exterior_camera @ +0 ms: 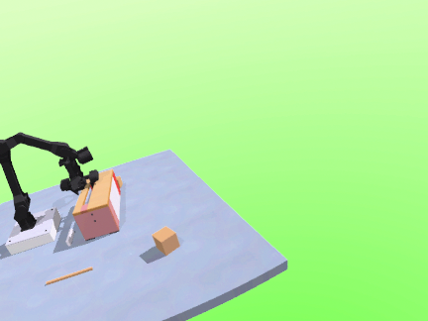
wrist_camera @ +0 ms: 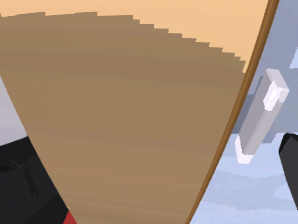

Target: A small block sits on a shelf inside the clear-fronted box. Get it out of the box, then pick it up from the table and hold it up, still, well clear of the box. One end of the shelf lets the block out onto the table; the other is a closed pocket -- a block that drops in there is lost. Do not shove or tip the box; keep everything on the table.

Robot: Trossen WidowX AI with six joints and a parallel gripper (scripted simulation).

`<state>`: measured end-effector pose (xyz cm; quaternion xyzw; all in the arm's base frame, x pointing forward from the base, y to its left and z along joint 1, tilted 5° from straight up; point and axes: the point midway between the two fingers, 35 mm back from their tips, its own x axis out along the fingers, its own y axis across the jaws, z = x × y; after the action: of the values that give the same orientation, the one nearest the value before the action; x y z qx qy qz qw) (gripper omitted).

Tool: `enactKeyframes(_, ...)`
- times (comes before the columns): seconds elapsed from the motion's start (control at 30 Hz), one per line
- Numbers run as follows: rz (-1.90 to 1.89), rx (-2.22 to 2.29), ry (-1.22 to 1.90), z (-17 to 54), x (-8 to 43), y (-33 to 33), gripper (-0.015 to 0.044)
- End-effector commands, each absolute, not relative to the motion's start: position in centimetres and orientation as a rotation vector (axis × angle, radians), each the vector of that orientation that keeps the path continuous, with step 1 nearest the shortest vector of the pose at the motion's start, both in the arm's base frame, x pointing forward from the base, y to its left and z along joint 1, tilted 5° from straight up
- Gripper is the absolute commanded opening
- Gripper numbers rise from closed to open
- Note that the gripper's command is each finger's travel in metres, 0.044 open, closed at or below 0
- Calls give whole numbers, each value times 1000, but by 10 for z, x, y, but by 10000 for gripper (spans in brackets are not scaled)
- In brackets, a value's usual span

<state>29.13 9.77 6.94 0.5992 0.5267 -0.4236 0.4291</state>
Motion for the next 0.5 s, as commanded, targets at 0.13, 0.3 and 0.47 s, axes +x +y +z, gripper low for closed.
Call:
enactKeyframes(0.13, -1062, 1499, 1309, 69, 293, 106, 400)
enactKeyframes(0.3, -1062, 1499, 1310, 68, 293, 111, 400)
enactKeyframes(0.47, -1061, 1499, 1310, 68, 293, 116, 400)
